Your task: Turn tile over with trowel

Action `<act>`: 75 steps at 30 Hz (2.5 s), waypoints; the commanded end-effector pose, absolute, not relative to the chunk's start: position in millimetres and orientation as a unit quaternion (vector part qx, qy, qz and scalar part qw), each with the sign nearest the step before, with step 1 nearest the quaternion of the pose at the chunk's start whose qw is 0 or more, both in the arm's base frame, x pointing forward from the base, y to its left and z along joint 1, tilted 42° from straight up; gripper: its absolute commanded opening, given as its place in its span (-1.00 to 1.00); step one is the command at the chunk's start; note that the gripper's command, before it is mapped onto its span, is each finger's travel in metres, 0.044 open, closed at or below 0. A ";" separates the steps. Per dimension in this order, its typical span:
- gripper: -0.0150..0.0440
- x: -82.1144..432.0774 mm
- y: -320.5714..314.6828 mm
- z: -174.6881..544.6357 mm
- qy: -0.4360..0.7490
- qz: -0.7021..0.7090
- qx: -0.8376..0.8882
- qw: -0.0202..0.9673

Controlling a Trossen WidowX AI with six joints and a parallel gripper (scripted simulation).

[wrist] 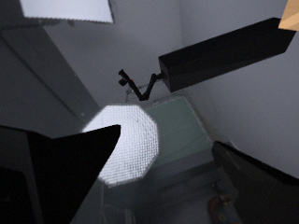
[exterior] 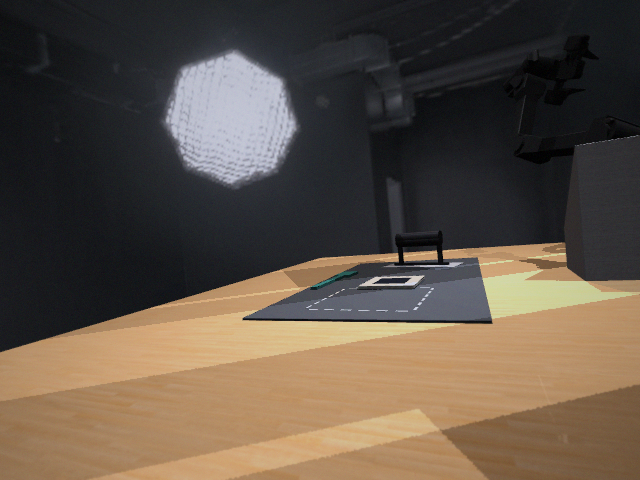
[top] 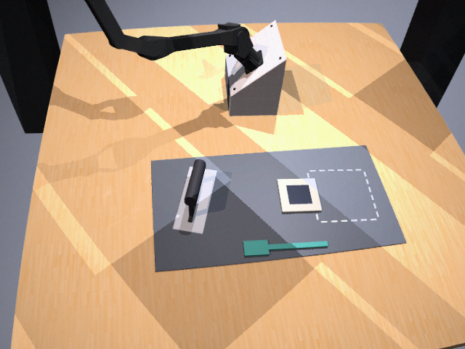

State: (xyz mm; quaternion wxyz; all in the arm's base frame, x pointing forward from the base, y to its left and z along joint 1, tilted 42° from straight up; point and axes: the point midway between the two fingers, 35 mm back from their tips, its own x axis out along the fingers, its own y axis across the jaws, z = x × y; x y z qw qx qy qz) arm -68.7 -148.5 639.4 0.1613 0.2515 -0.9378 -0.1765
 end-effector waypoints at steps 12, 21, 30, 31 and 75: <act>-0.15 -68.6 -148.5 639.4 -0.938 -0.177 0.252 0.161; -0.15 -68.7 -148.5 639.4 -0.938 -0.177 0.252 0.161; -0.49 -68.7 -148.5 639.4 -0.938 -0.176 0.252 0.161; -0.49 -68.7 -148.5 639.4 -0.938 -0.176 0.252 0.161; -0.49 -68.7 -148.5 639.4 -0.938 -0.176 0.252 0.161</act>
